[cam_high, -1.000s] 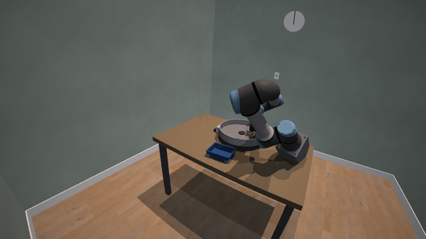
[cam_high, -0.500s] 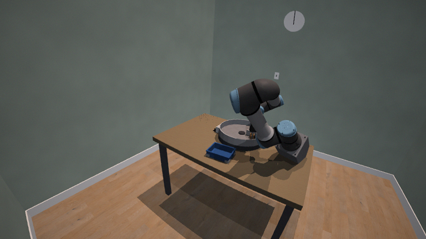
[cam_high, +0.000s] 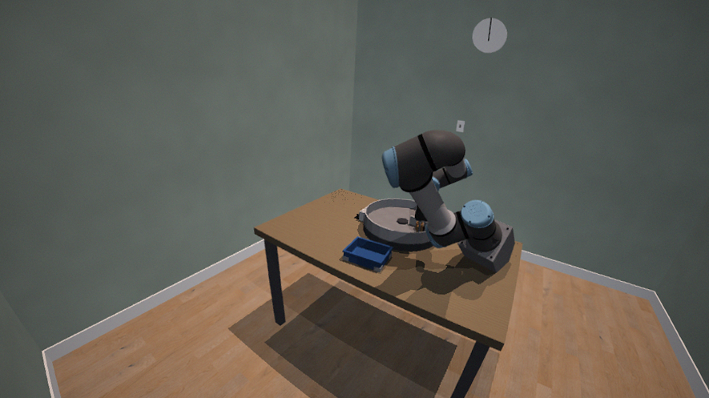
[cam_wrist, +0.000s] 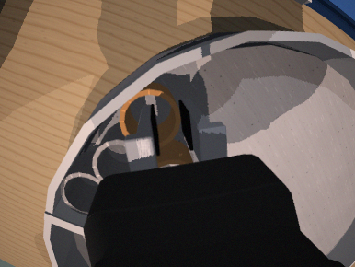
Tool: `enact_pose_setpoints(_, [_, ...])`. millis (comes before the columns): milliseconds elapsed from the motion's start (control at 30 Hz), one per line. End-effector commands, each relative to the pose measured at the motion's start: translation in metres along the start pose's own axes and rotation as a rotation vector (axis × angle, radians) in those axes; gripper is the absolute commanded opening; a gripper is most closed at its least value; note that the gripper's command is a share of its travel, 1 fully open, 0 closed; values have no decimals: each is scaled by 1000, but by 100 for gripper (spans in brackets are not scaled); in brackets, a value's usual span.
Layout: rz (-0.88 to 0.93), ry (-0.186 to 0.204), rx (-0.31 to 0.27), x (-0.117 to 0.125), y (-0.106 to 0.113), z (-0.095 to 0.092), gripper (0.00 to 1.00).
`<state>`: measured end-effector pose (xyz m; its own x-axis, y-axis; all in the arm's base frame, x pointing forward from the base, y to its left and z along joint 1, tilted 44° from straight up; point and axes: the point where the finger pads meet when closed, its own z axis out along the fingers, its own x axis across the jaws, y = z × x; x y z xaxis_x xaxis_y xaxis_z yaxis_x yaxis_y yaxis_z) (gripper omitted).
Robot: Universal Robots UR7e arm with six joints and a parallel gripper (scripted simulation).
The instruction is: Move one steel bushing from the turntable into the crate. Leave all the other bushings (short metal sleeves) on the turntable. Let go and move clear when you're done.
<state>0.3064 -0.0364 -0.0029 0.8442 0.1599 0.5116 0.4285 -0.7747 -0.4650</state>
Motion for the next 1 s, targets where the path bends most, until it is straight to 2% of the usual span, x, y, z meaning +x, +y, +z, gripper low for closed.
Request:
enact_pose_setpoints(0, [1,0,2,0,0,3,45])
enact_pose_setpoints(967, [3,1,10,1,-5,7,45])
